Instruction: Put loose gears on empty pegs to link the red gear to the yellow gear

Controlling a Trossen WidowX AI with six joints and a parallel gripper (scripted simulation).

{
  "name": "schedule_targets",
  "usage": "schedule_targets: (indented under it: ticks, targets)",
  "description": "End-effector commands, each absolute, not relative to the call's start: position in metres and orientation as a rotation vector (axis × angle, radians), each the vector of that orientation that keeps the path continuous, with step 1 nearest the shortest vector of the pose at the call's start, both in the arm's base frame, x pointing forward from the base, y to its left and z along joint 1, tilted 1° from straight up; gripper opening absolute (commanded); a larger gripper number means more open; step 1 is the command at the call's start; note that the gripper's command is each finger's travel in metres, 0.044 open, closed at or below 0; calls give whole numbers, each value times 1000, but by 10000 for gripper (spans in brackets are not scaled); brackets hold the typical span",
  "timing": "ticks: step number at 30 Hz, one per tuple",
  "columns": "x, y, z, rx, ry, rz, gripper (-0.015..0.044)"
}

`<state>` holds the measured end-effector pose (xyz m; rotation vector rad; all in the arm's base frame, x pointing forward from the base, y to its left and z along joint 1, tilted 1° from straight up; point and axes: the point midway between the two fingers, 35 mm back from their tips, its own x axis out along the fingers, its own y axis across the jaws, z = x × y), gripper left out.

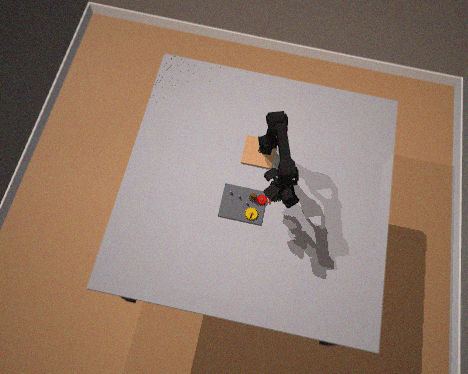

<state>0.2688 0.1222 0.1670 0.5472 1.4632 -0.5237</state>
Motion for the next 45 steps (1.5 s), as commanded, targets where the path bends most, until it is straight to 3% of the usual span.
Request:
schedule_targets:
  ticks: [1, 45]
  targets:
    - [273, 115, 162, 541, 1468, -524, 0]
    - [309, 24, 129, 536, 1462, -529, 0]
